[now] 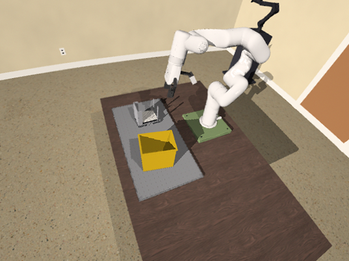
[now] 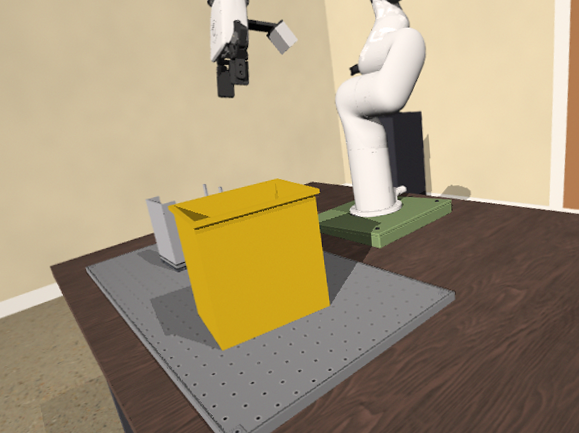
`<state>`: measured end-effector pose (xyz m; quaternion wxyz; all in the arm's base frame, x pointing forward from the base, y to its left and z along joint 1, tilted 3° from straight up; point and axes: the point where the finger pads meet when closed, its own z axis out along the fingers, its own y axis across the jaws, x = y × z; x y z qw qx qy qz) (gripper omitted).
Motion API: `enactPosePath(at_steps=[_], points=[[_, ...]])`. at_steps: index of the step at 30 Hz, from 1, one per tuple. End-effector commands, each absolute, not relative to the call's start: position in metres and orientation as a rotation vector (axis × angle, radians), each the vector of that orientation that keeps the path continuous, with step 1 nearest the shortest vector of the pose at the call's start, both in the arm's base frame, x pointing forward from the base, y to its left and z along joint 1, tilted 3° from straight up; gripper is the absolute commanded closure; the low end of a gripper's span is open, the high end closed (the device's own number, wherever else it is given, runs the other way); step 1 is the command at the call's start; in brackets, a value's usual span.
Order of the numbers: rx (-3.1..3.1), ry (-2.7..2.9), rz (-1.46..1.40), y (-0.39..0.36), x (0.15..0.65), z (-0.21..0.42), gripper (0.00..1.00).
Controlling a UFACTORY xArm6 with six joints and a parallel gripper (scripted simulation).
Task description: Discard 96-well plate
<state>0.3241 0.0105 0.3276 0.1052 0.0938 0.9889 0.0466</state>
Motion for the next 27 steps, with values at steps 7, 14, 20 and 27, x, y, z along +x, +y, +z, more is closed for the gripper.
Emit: enactPosePath(at_steps=[7, 14, 20, 27], points=[[0.276, 2.911, 0.137, 0.011, 0.325, 0.329, 0.0], [0.276, 2.911, 0.137, 0.011, 0.325, 0.329, 0.0], [0.422, 2.901, 0.143, 0.003, 0.332, 0.328, 0.0], [0.763, 2.853, 0.152, -0.005, 0.339, 0.325, 0.0]])
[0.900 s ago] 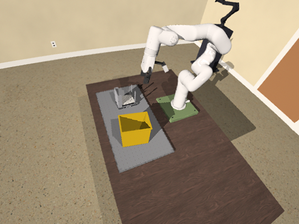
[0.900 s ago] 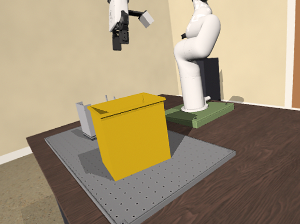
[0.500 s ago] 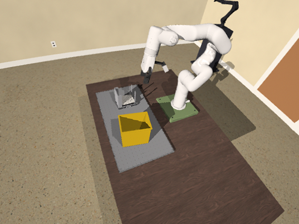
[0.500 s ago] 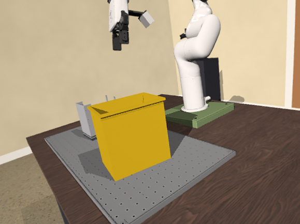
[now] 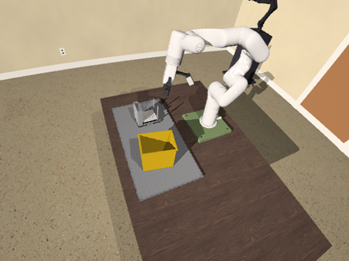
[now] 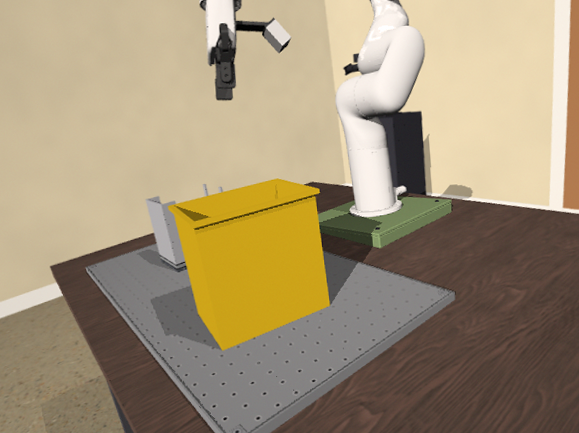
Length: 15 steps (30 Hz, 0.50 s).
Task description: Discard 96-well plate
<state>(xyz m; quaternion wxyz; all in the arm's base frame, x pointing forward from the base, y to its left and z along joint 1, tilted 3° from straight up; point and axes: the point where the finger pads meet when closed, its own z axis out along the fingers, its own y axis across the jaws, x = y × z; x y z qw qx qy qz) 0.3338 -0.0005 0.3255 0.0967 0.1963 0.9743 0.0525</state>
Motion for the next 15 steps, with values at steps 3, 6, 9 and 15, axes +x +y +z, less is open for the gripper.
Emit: enactPosePath(at_steps=[3, 6, 9, 15], points=[[0.908, 2.821, 0.154, -0.009, 0.342, 0.324, 0.0], [1.004, 2.795, 0.155, -0.013, 0.345, 0.322, 0.0], [1.099, 2.766, 0.156, -0.018, 0.349, 0.32, 0.0], [1.378, 2.659, 0.155, -0.026, 0.355, 0.317, 0.0]])
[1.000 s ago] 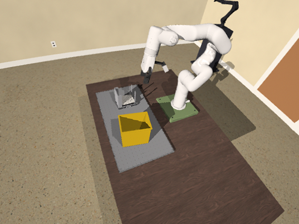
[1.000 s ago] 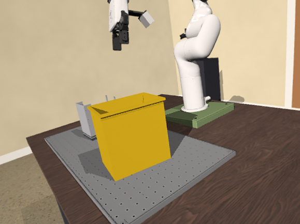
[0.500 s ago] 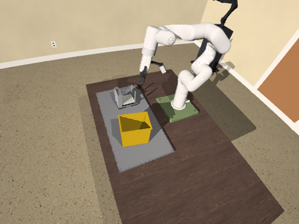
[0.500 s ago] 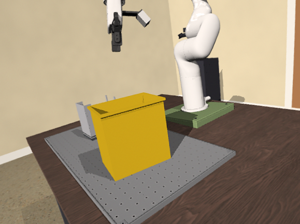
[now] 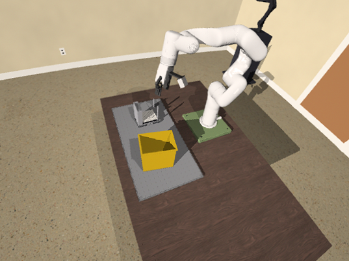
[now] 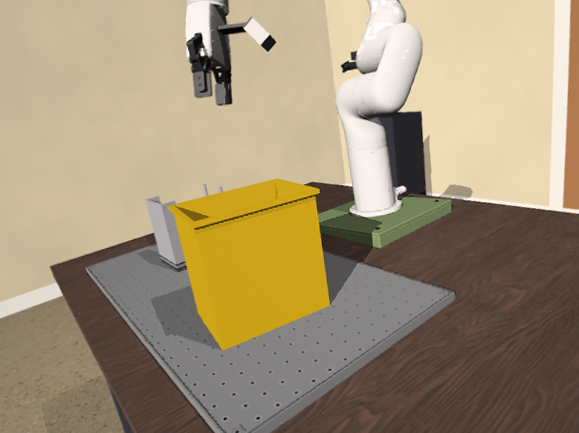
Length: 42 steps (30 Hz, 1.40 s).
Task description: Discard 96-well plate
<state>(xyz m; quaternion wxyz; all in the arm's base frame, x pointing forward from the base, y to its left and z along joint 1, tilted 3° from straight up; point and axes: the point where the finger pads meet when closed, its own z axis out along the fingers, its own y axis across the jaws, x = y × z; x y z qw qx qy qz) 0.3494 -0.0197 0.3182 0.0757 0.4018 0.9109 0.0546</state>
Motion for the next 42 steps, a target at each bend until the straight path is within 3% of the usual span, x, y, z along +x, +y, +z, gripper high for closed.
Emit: enactPosePath(at_steps=[1, 42], points=[[1.423, 2.638, 0.155, -0.026, 0.355, 0.317, 0.0], [2.718, 1.437, 0.09, -0.082, 0.389, 0.289, 0.0]])
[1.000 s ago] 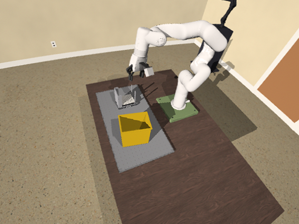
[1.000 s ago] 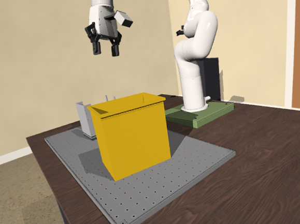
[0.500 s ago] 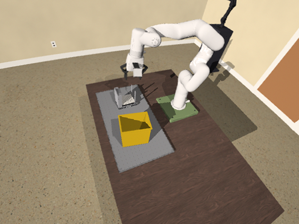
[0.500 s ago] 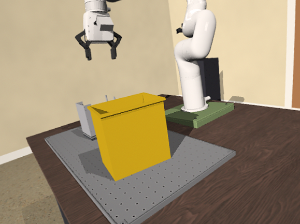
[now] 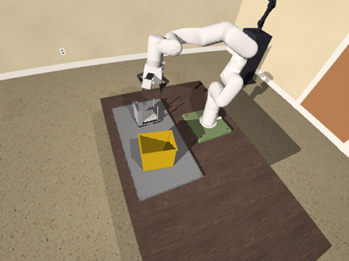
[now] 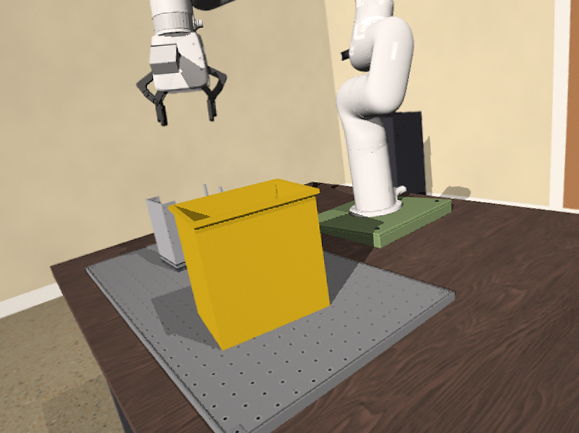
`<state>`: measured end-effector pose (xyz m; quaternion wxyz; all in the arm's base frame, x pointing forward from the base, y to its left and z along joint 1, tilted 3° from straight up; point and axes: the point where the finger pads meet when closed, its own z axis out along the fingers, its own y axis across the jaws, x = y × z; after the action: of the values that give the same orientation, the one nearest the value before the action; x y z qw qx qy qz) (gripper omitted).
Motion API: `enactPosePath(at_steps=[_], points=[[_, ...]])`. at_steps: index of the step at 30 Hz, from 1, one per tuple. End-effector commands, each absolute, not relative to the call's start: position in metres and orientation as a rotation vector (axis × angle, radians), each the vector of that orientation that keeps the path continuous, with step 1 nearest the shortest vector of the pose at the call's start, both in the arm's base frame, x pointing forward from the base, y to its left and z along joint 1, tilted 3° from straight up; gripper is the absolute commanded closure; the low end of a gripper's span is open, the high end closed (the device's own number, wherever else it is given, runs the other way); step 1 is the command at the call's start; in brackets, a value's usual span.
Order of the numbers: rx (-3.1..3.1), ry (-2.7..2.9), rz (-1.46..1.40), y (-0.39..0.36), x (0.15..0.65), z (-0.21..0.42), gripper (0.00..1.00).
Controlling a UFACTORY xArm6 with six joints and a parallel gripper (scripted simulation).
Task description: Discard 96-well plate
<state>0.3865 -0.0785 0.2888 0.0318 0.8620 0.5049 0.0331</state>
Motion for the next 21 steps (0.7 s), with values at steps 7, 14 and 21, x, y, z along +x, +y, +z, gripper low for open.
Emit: enactPosePath(at_steps=[7, 14, 21], points=[[2.853, 1.161, 0.073, -0.095, 0.396, 0.281, 0.0], [2.972, 0.823, 0.052, -0.107, 0.4, 0.274, 0.0], [3.031, 0.573, 0.037, -0.117, 0.405, 0.267, 0.0]])
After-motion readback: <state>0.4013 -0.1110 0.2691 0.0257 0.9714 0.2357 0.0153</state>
